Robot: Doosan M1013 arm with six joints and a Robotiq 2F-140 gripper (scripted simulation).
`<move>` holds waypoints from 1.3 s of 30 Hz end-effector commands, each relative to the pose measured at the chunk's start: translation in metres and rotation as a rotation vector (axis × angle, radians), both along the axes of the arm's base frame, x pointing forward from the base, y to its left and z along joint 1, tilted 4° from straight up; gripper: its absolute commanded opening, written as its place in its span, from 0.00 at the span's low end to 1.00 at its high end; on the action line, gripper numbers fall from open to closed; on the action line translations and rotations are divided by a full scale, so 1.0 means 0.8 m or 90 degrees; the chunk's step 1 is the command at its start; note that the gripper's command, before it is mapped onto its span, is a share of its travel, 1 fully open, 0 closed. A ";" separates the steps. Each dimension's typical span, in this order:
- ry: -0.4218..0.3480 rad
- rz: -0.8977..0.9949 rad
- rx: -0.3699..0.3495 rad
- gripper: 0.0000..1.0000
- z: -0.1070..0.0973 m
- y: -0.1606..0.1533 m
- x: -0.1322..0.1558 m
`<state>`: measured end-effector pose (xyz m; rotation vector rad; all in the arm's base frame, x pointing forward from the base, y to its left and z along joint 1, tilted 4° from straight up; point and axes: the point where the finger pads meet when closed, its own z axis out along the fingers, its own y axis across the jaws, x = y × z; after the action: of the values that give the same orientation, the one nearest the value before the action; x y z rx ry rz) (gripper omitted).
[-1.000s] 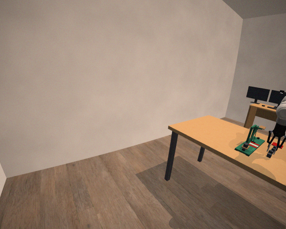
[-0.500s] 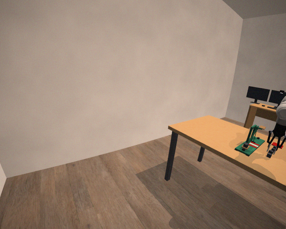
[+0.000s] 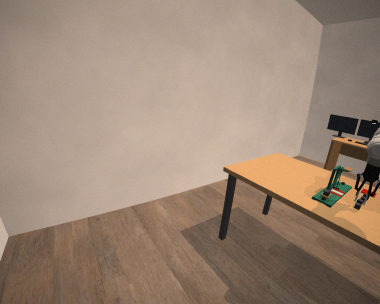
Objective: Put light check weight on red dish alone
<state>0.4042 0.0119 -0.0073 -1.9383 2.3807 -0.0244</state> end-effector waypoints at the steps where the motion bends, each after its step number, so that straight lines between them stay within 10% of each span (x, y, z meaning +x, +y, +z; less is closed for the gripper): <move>1: -0.001 -0.002 0.001 0.35 -0.003 0.002 -0.001; 39: -0.001 -0.002 0.001 0.35 -0.048 0.004 0.002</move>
<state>0.4072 0.0131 -0.0425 -1.9330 2.3834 -0.0256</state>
